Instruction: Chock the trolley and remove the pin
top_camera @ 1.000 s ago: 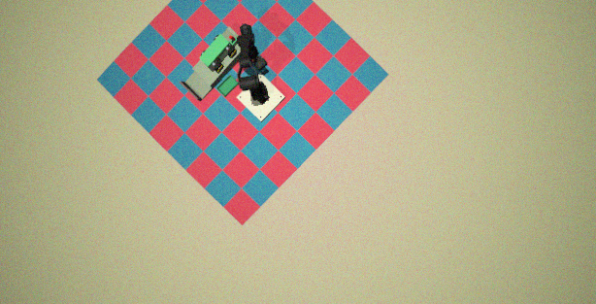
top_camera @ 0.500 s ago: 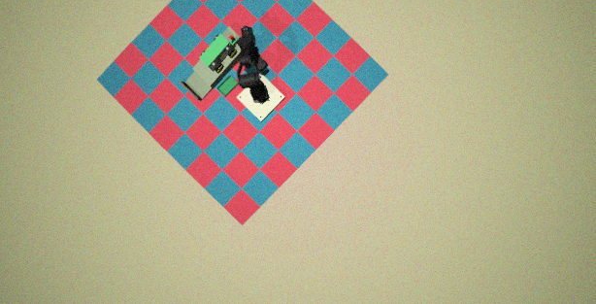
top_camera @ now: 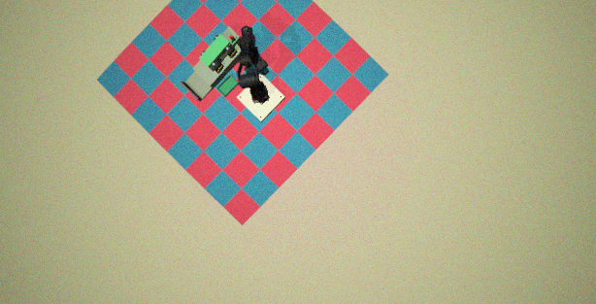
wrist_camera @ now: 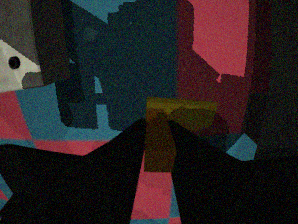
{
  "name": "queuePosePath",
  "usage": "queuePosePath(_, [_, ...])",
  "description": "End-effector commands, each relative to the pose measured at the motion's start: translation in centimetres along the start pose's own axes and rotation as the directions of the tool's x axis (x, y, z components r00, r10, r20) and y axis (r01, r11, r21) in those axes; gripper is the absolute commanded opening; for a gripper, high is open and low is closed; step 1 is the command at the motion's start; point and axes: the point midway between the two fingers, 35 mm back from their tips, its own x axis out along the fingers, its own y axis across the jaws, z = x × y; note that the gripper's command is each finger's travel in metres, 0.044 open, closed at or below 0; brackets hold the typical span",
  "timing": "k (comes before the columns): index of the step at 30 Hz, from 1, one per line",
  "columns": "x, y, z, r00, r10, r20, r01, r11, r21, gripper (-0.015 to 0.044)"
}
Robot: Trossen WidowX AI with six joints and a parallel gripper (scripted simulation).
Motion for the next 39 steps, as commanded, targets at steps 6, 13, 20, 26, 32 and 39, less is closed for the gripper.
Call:
queuePosePath(6, [-2.8, 0.1, 0.1, 1.0, 0.005, -0.001, -0.005, 1.0, -0.006, 0.0])
queuePosePath(13, [-5.2, 0.2, 0.2, 1.0, 0.005, -0.001, -0.005, 1.0, -0.006, 0.0])
queuePosePath(20, [-7.5, 0.2, 0.3, 1.0, 0.005, -0.001, -0.005, 1.0, -0.006, 0.0])
queuePosePath(26, [-9.5, 0.1, 0.2, 1.0, 0.005, -0.001, -0.005, 1.0, -0.006, 0.0])
queuePosePath(32, [-11.5, 0.1, 0.2, 1.0, 0.005, -0.001, -0.005, 1.0, -0.006, 0.0])
queuePosePath(39, [-13.9, 0.0, 0.0, 1.0, 0.005, -0.001, -0.005, 1.0, -0.006, 0.0])
